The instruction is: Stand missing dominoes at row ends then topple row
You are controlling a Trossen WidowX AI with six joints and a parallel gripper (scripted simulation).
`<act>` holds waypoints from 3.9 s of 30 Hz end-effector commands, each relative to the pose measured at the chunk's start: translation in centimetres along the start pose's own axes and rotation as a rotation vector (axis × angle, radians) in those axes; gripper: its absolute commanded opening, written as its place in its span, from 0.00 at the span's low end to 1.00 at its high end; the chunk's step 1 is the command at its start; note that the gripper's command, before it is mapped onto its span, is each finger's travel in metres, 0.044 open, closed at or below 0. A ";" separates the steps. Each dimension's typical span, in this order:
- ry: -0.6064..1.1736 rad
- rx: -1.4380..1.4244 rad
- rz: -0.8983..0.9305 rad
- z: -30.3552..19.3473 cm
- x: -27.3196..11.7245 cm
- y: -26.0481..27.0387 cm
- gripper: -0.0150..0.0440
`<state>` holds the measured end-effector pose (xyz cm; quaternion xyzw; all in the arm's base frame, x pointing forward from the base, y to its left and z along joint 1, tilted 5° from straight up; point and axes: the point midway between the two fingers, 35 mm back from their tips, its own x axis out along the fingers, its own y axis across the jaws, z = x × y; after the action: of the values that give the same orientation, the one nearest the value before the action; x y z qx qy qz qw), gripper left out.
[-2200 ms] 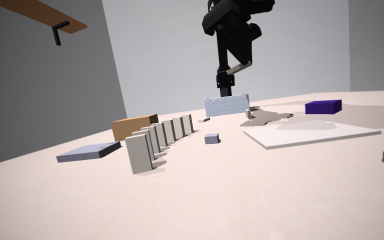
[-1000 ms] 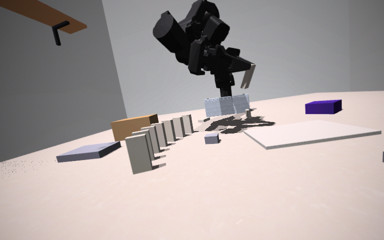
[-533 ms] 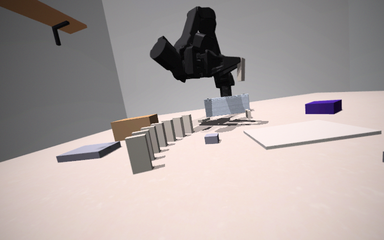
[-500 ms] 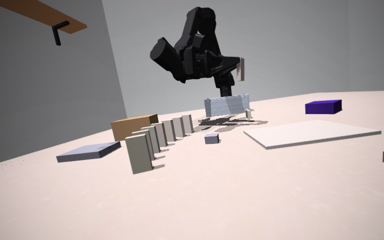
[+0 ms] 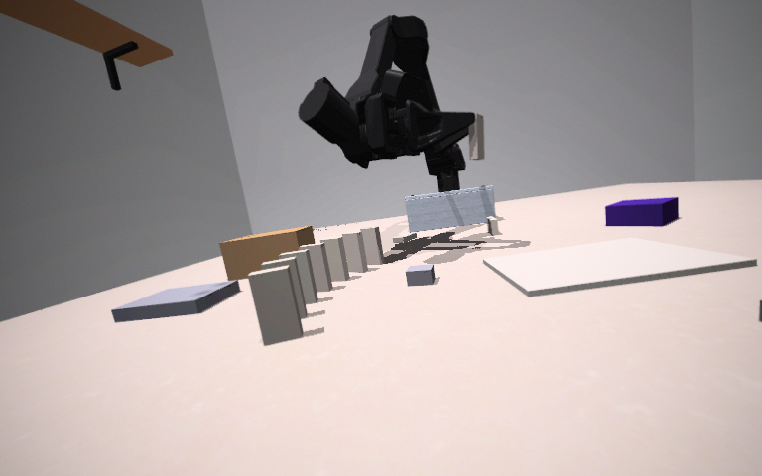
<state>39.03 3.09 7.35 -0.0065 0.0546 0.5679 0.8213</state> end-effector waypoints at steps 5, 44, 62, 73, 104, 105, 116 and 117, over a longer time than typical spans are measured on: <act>-0.004 0.001 0.003 -0.8 0.1 0.1 0.44; -0.001 0.002 0.000 -10.9 1.7 0.3 0.61; -0.005 -0.009 0.003 -5.8 1.3 0.2 1.00; 0.272 0.071 -0.058 -6.9 4.2 -2.6 1.00; 1.463 -0.004 0.004 -6.0 4.4 0.0 1.00; 1.463 -0.004 0.004 -7.0 4.4 0.0 1.00; 1.463 -0.004 0.004 -9.0 4.6 0.1 1.00; 1.463 -0.004 0.004 -9.2 4.6 0.1 1.00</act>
<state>40.20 6.89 -1.48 -0.3859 0.5832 0.4189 0.5793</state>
